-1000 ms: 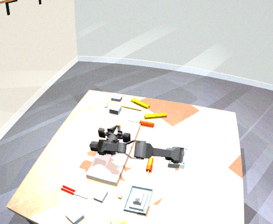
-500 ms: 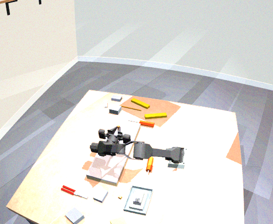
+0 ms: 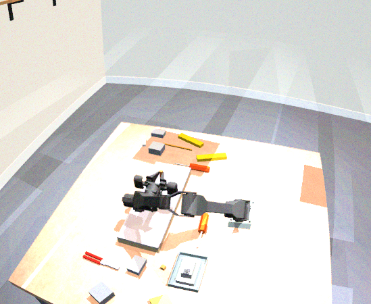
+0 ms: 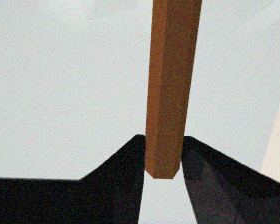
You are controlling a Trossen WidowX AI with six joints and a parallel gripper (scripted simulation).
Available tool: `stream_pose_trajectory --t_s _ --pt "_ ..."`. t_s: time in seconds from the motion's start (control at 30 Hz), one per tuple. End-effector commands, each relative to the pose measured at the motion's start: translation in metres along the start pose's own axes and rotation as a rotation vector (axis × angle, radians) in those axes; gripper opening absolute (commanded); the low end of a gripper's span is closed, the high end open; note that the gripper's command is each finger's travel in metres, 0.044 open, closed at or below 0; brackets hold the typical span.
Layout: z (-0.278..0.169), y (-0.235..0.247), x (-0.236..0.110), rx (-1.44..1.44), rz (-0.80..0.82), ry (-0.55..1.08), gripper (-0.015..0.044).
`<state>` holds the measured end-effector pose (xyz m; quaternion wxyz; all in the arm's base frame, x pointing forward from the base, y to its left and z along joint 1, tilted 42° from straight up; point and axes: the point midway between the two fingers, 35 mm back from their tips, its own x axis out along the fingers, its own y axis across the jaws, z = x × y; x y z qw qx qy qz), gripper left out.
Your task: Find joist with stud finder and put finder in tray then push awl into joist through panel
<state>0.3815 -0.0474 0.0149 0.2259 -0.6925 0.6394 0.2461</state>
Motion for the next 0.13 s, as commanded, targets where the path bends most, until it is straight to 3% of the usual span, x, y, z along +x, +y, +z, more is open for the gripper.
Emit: stream_pose_trajectory --t_s 0.0,0.1 --pt "-0.0002 -0.0001 -0.0001 0.0 0.0 0.0 0.0" --pt "-0.0002 -0.0001 -0.0001 0.0 0.0 0.0 0.0"
